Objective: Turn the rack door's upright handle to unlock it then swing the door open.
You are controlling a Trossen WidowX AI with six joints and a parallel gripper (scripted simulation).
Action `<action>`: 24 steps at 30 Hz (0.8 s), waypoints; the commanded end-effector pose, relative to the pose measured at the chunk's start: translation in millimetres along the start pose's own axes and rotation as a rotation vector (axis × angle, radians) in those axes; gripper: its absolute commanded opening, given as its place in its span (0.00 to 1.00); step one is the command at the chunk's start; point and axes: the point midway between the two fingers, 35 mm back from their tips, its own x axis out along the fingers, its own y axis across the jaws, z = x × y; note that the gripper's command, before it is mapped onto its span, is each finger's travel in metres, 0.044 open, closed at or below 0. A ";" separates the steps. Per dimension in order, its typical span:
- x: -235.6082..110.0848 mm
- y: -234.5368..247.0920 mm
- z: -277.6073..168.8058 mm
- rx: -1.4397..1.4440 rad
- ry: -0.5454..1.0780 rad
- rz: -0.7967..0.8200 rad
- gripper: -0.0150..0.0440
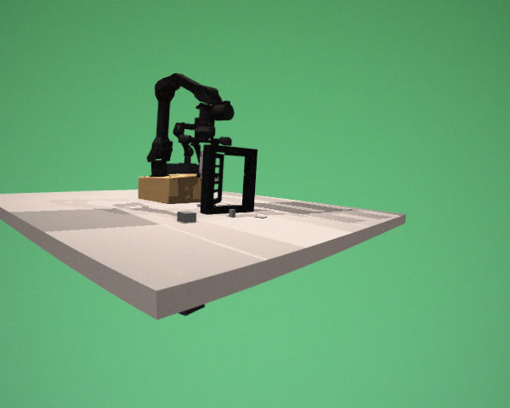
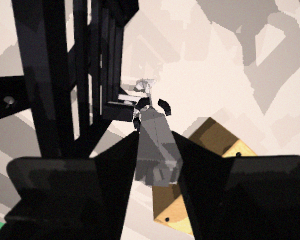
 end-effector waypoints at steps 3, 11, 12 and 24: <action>0.2 -9.5 3.6 -0.115 -0.006 0.008 0.29; 0.3 -23.6 9.6 -0.233 -0.007 0.007 0.29; 0.3 -25.3 10.5 -0.247 -0.007 0.007 0.29; 0.4 -44.6 22.6 -0.422 -0.009 0.004 0.29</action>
